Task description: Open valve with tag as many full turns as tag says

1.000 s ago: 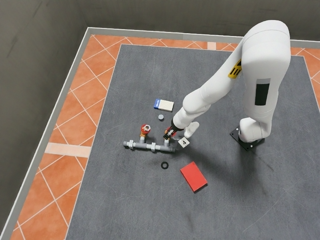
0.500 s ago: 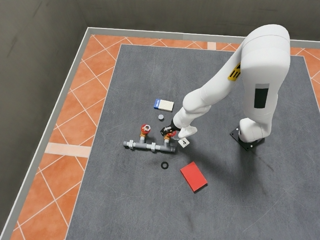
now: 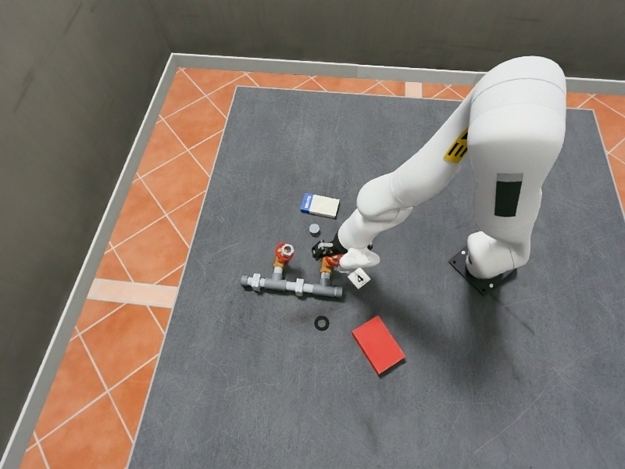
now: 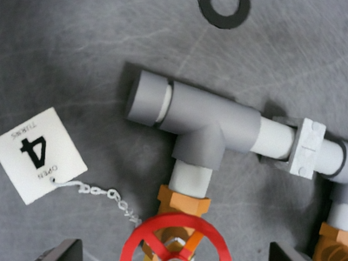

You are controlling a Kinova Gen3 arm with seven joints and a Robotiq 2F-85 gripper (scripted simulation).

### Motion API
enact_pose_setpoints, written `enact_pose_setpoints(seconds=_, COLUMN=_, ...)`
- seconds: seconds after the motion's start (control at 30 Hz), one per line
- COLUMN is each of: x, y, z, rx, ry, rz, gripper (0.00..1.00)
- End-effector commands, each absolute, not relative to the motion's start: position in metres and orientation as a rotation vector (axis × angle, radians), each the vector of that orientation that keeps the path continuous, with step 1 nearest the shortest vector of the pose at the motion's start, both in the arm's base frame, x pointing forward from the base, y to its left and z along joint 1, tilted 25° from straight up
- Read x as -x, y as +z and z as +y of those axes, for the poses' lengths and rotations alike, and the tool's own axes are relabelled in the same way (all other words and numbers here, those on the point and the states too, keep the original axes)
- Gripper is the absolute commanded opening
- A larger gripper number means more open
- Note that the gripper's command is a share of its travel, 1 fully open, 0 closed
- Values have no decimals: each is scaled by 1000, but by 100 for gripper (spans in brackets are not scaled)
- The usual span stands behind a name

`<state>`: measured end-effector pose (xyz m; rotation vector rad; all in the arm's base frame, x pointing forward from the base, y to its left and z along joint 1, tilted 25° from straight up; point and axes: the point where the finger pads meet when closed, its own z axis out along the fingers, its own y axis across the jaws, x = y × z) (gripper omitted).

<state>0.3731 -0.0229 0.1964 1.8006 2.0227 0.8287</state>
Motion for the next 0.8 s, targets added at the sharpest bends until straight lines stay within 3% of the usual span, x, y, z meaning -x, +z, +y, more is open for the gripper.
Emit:
enact_pose_setpoints(seconds=0.0, x=-373, y=197, z=-23, rx=-1849, ry=835, rz=1997, gripper=100)
enact_pose_setpoints(seconds=0.77, x=-373, y=197, z=-23, rx=-1997, ry=870, rz=1893, gripper=100)
